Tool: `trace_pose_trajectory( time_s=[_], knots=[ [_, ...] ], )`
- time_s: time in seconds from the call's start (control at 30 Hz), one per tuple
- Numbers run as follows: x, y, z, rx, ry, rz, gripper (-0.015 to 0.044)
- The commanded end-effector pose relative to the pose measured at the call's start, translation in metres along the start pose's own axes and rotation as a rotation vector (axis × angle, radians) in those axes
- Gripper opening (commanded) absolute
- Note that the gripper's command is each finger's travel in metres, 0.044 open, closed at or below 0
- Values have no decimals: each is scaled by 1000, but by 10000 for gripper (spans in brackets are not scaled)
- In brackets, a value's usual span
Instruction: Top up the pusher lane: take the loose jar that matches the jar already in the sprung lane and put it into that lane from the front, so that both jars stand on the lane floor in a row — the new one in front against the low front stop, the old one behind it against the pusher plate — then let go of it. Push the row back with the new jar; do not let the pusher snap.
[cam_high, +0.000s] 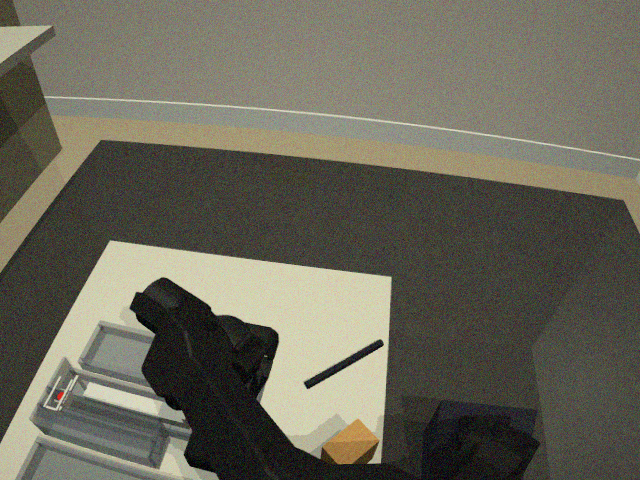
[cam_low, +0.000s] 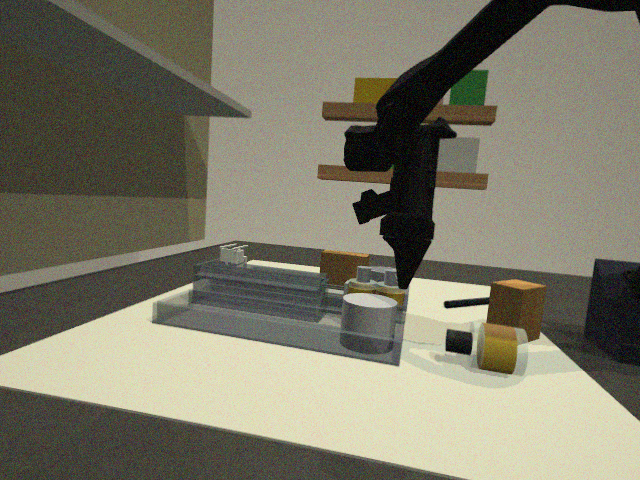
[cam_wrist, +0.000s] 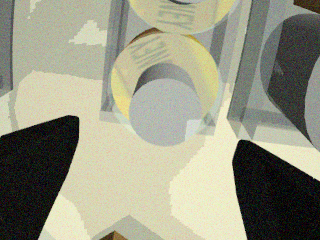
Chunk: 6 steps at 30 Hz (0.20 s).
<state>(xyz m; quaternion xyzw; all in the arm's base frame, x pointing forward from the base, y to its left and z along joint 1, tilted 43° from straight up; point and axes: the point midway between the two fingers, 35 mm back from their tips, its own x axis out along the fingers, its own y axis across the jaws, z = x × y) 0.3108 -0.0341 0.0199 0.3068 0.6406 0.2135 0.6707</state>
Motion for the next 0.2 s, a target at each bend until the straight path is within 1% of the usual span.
trace_pose_trajectory(
  time_s=[0.0, 0.17],
  knots=[
    [-3, -1, -11, -7, -6, -6, 290],
    [-3, -1, -28, -6, -6, -6, 290]
  ],
)
